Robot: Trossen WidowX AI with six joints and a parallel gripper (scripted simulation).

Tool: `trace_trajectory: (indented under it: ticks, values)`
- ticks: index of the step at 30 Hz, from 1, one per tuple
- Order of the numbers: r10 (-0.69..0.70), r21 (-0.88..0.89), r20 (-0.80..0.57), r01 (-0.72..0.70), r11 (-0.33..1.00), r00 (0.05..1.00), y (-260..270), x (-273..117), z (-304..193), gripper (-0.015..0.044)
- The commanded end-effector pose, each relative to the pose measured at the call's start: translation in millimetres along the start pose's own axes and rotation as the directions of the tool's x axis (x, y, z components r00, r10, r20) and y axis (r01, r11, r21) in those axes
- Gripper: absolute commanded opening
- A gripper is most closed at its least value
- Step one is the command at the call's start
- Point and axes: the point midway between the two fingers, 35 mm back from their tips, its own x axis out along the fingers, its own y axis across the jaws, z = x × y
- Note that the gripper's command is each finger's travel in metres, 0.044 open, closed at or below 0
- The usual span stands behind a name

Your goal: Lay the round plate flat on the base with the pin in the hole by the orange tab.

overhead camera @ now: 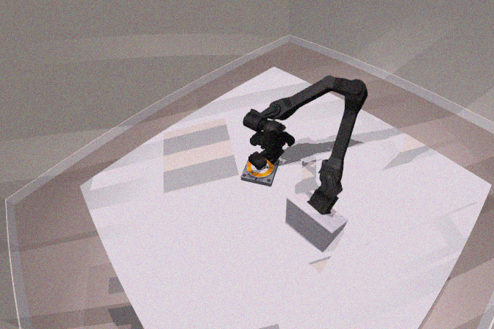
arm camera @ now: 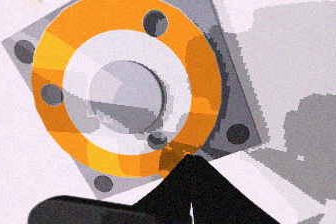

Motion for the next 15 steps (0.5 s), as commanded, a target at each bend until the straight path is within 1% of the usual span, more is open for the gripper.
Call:
trace_trajectory:
  ticks: [1, 15]
  values:
    - [0.006, -0.01, -0.016, -0.007, 1.0, 1.0, 4.0, 2.4, -7.7, 0.0]
    - [0.007, -0.01, -0.017, -0.007, 1.0, 1.0, 9.9, 2.1, -13.0, 0.0]
